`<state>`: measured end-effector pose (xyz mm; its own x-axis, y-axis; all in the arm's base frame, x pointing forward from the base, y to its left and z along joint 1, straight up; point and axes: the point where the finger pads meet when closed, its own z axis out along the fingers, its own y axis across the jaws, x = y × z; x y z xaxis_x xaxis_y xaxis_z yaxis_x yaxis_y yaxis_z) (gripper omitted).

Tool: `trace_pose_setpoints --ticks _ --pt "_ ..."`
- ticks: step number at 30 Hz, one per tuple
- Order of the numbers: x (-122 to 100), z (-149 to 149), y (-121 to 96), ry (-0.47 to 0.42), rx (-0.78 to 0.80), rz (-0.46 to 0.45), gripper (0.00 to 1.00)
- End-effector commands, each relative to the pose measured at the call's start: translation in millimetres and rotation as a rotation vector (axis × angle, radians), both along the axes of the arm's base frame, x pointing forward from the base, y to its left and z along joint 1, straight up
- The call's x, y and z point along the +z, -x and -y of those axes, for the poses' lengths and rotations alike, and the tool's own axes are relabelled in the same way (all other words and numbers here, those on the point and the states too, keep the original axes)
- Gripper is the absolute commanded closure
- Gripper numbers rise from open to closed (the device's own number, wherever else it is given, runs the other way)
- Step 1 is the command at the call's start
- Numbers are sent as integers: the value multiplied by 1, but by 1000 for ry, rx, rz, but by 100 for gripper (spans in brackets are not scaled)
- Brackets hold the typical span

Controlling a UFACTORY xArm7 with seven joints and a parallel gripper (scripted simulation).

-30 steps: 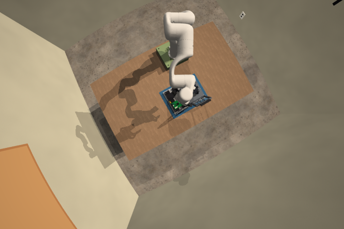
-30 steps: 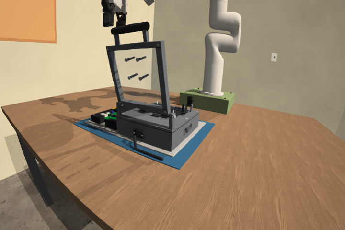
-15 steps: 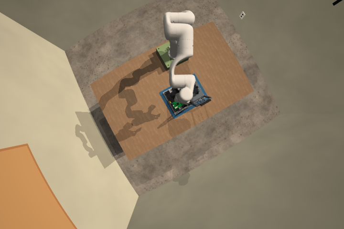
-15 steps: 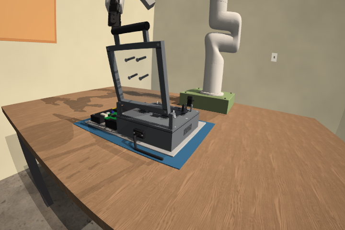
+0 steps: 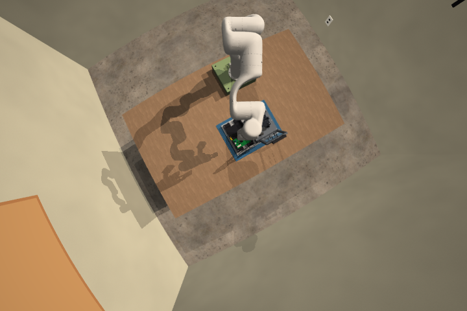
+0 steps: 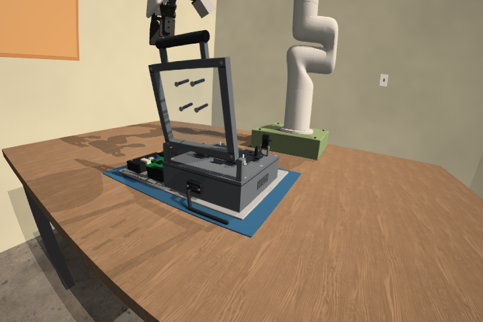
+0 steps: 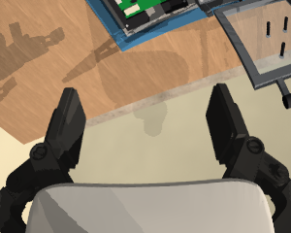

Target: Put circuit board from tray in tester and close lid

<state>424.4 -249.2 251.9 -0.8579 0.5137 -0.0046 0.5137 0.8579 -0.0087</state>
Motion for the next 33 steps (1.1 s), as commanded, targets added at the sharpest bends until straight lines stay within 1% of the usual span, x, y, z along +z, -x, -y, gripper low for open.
trace_pose_setpoints --ticks 1,4,6,10,15,27,30,33 --pt "2 1 -1 -8 167 1 0" --pt "2 1 -1 -8 240 0 0" --pt "2 1 -1 -8 240 0 0" --pt "2 1 -1 -8 354 0 0" --pt "2 1 -1 -8 432 -1 0" --pt "1 1 -1 -8 454 -1 0" --pt "-3 0 0 -8 454 -1 0" --pt "-12 0 2 -8 454 -1 0"
